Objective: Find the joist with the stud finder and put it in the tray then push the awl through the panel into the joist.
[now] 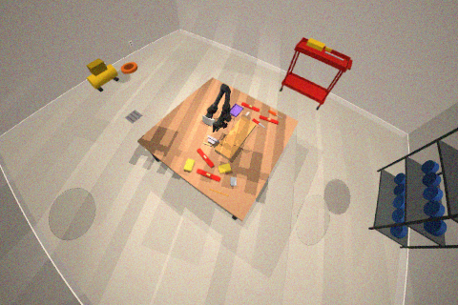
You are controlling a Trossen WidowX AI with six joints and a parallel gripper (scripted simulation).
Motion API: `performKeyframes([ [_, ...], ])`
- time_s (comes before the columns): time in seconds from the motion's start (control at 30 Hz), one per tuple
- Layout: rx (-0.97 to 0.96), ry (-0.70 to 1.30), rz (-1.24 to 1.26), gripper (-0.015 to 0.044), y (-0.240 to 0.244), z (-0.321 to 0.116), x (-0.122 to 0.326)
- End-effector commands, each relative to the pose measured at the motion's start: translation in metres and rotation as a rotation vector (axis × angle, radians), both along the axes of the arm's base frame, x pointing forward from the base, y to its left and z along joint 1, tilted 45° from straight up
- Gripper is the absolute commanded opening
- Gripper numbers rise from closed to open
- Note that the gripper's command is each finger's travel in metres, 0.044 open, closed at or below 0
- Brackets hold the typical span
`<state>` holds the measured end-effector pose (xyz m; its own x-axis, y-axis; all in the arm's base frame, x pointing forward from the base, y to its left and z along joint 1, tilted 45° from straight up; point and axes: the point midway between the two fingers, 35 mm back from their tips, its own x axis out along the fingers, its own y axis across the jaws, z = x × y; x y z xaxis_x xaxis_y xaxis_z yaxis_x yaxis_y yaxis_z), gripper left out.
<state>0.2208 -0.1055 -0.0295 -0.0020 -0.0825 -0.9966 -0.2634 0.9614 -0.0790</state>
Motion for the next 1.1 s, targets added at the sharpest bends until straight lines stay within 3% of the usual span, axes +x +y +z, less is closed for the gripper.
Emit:
performKeyframes([
  [0.0,0.004,0.011,-0.003,0.0440,0.002,-0.003,-0.002],
  [0.53,0.010,0.016,0.010,0.0440,0.002,-0.004,-0.002],
  [0.8,0.330,0.126,0.569,0.0440,-0.010,-0.031,0.004],
  [1.07,0.696,-0.059,1.086,0.0440,-0.023,-0.065,0.005],
])
